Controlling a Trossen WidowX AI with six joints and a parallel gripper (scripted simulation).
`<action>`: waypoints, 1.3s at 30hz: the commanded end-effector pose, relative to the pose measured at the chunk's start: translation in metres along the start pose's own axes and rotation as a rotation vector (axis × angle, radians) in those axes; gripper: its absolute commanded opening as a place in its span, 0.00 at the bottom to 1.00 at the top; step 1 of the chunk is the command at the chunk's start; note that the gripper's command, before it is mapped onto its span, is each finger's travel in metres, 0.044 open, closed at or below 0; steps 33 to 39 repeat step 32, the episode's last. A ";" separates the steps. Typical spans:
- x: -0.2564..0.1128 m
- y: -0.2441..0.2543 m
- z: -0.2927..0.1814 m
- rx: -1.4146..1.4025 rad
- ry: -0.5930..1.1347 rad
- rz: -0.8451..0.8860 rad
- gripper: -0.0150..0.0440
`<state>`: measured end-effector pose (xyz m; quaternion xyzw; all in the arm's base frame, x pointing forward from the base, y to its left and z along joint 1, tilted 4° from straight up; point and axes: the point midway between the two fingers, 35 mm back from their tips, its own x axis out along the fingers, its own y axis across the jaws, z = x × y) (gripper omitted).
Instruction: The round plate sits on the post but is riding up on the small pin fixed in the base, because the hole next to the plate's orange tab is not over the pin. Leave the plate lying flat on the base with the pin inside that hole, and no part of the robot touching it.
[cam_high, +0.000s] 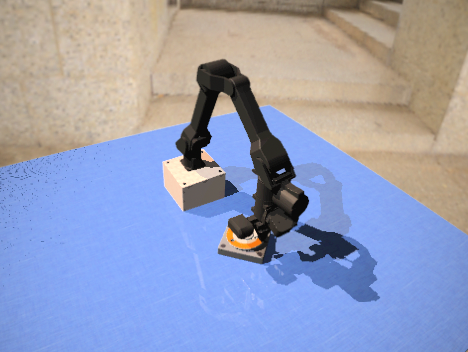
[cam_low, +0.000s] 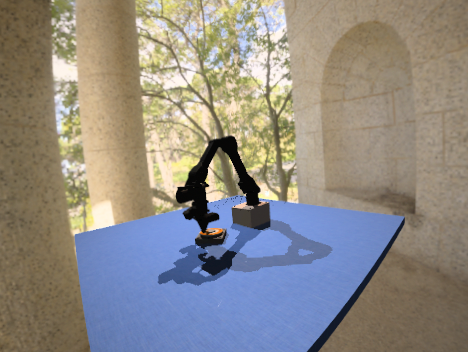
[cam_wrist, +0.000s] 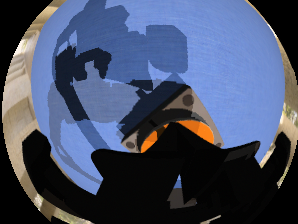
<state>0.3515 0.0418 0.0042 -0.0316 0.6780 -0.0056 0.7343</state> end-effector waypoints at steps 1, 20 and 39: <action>0.000 0.004 -0.002 0.002 0.002 0.004 0.25; -0.038 0.004 -0.005 -0.002 0.001 0.001 0.25; -0.038 0.004 -0.005 -0.002 0.001 0.001 0.25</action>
